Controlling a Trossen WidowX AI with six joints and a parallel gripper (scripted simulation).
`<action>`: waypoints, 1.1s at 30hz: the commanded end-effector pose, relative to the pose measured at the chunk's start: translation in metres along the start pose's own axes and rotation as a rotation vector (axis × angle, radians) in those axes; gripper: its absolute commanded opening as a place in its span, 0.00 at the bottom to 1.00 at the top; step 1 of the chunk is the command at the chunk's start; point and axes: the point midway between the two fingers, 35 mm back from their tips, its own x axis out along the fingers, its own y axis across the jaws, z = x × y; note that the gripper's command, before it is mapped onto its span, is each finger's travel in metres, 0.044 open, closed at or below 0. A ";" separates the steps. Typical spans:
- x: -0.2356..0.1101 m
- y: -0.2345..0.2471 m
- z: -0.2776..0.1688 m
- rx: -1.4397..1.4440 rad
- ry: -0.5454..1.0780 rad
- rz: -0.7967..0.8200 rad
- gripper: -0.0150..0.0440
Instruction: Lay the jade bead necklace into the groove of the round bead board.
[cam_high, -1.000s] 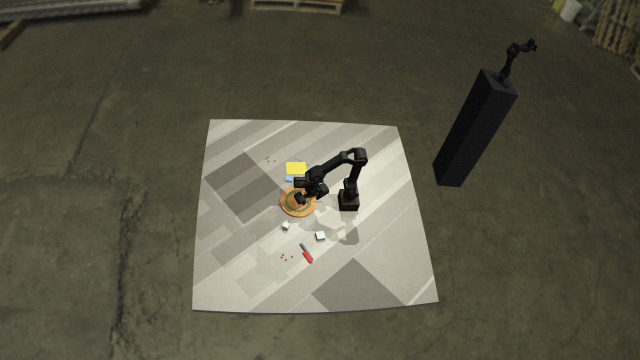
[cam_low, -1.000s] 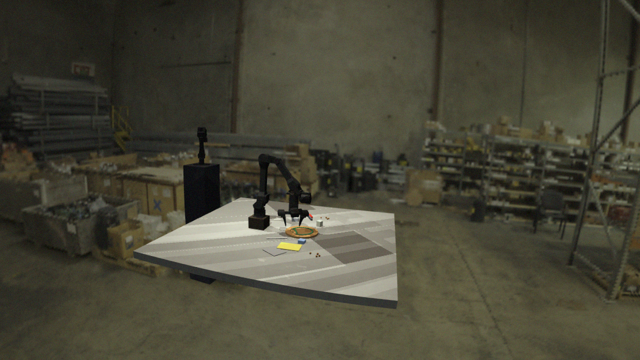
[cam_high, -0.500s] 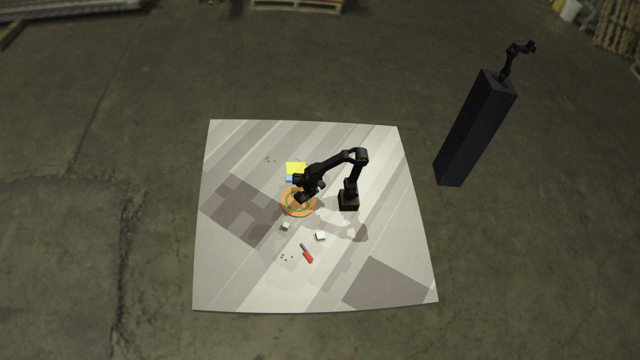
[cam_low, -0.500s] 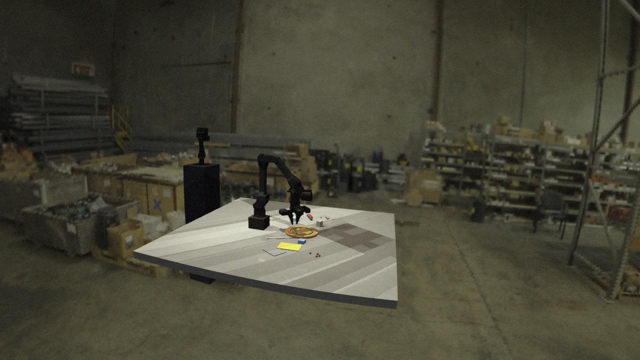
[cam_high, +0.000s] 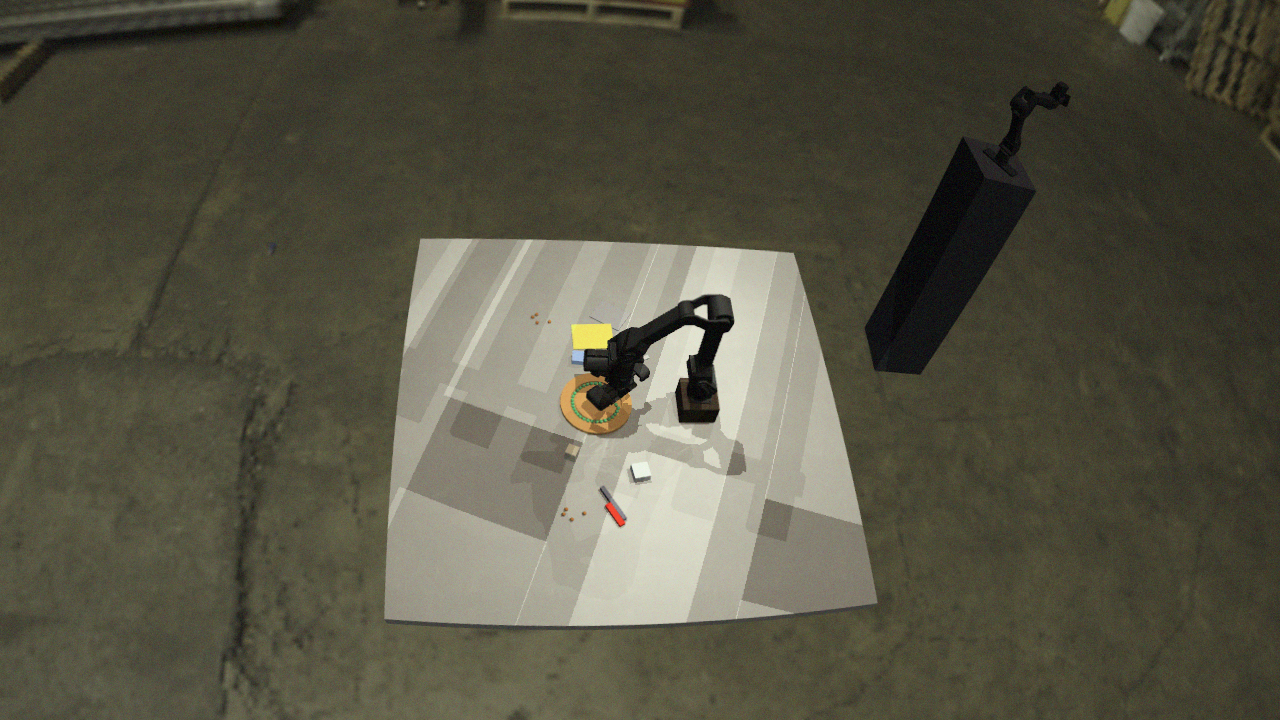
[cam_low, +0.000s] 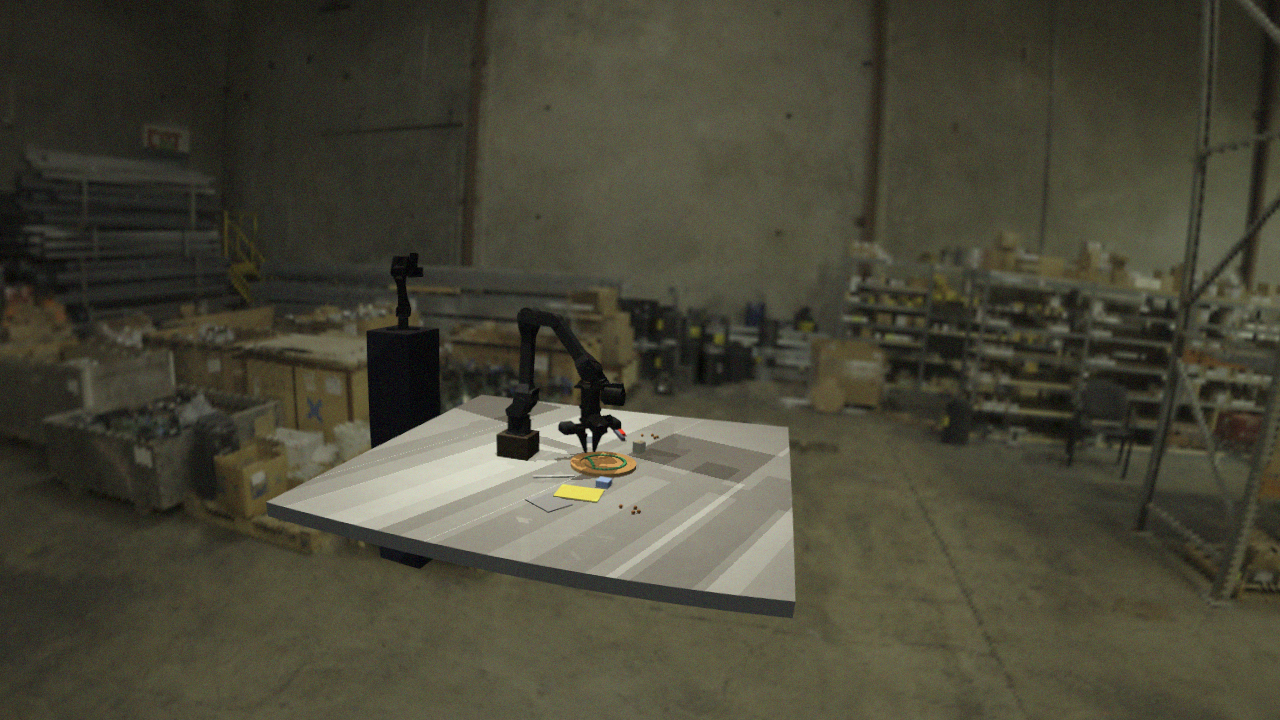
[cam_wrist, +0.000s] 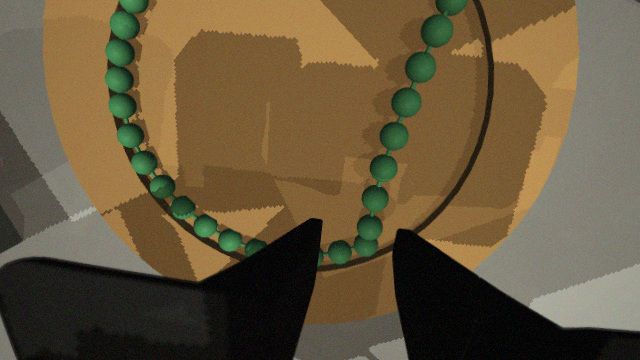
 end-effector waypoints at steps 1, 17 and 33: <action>0.009 -0.004 -0.003 -0.001 0.010 -0.012 0.46; 0.019 -0.004 -0.003 -0.002 0.010 -0.012 0.41; 0.019 -0.004 -0.003 -0.002 0.010 -0.012 0.25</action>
